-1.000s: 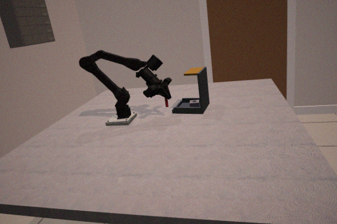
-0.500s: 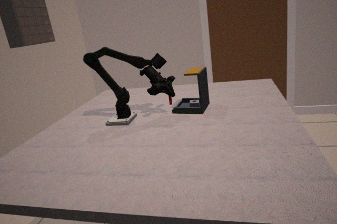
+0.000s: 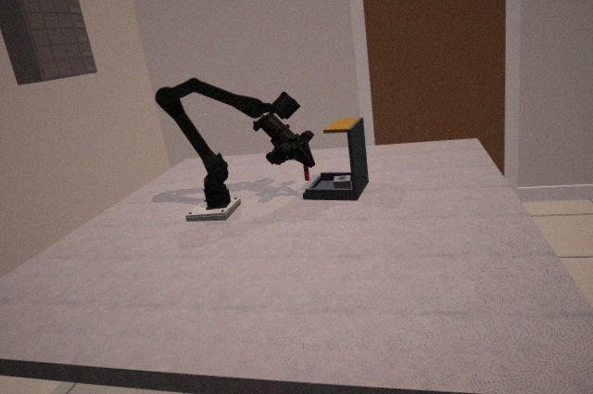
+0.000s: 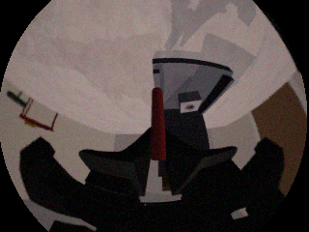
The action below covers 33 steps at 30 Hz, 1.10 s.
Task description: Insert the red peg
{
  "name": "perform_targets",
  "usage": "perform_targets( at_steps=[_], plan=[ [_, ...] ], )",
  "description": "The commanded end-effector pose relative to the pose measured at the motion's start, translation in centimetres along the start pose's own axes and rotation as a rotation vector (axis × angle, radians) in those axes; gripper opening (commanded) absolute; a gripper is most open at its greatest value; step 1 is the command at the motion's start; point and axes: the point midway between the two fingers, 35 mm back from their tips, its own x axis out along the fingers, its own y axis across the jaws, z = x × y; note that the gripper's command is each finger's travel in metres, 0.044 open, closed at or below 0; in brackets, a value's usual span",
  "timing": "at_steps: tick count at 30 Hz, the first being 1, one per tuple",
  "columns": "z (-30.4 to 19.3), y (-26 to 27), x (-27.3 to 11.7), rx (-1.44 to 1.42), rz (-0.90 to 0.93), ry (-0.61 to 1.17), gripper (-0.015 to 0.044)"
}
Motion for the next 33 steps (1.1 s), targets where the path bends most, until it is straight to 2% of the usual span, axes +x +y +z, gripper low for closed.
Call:
perform_targets(
  at_steps=[1, 33],
  plan=[
    [-0.2, -0.9, 0.2, 0.002, -0.001, 0.002, 0.0000],
    [-0.1, -7.7, 1.4, -0.031, -0.040, 0.008, 0.0000]
  ],
)
